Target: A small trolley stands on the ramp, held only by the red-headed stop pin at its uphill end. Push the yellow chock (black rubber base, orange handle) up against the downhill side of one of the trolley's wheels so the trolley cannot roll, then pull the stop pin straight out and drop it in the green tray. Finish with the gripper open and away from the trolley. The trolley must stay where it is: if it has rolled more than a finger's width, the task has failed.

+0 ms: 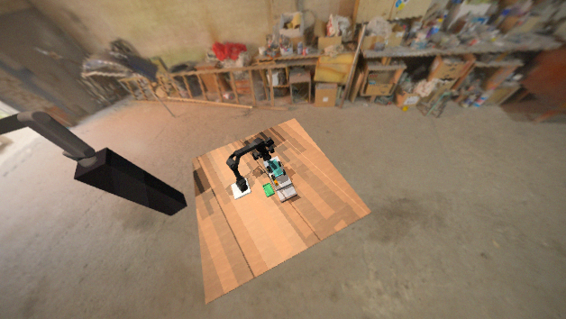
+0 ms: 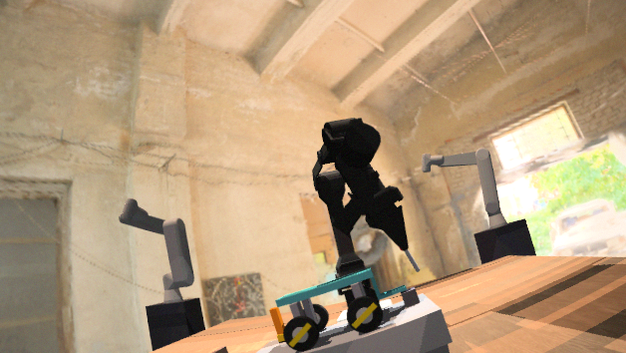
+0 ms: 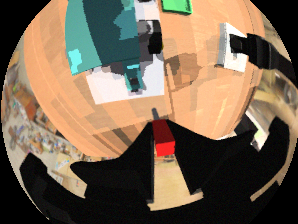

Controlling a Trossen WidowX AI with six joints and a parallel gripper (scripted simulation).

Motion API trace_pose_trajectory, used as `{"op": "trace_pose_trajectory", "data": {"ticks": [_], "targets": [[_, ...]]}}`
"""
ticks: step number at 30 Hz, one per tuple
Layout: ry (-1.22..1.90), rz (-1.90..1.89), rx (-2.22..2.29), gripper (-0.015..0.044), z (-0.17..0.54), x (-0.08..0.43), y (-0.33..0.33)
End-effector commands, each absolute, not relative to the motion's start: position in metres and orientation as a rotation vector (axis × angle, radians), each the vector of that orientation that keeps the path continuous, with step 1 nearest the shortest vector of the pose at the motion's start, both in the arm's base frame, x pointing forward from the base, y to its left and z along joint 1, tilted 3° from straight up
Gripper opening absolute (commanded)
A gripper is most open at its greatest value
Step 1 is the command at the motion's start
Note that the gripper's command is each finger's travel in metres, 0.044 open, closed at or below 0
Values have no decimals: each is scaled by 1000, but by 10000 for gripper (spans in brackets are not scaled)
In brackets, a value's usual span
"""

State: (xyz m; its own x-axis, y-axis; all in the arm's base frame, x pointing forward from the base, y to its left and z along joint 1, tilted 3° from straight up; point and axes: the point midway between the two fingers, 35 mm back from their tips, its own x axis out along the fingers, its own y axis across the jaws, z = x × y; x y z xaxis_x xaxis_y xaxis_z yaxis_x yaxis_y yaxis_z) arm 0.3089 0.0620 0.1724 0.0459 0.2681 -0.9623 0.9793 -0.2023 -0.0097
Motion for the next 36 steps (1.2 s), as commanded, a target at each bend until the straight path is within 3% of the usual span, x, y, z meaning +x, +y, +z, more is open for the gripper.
{"op": "trace_pose_trajectory", "data": {"ticks": [1,18,36], "targets": [[1293,-1204,1578,0,172,296,65],[1296,-1206,1578,0,172,253,75],[1291,-1210,1573,0,163,244,4]]}}
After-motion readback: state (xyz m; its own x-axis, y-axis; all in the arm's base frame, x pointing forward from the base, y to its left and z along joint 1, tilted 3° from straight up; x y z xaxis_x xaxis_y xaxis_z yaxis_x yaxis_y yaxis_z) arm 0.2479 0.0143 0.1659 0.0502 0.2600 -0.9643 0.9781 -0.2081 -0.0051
